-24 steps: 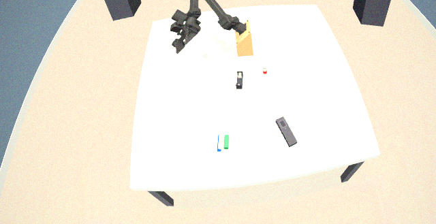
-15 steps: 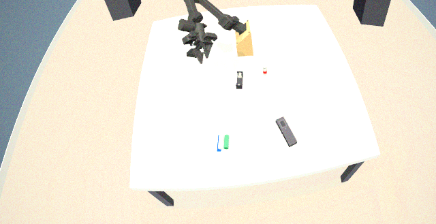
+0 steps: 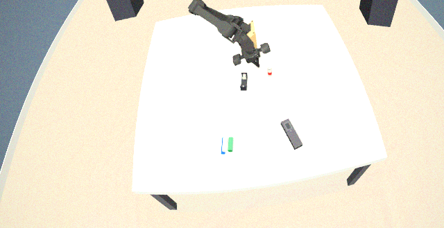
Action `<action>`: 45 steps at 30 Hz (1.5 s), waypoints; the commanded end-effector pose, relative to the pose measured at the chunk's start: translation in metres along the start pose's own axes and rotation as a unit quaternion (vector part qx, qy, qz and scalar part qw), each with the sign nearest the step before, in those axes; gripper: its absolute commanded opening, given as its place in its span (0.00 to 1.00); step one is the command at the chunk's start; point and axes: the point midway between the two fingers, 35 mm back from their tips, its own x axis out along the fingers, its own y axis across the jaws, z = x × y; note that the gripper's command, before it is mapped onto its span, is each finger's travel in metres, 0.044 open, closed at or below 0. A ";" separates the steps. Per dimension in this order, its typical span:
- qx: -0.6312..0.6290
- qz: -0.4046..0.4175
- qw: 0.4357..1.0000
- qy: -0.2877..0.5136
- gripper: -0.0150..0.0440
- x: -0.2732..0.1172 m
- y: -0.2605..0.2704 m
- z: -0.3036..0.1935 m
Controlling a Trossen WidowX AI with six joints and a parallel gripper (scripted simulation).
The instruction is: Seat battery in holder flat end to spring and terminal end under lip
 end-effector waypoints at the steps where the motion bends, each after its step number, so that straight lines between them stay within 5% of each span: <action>1: -0.083 -0.060 0.992 0.074 0.25 0.015 0.015 -0.025; 6: -0.180 -0.140 0.962 0.150 0.25 0.025 0.026 -0.053; 11: -0.183 -0.142 0.961 0.152 0.25 0.031 0.025 -0.054; 20: -0.183 -0.144 0.960 0.152 0.25 0.098 -0.001 -0.072; 45: -0.184 -0.142 0.961 0.151 0.25 0.106 0.032 -0.085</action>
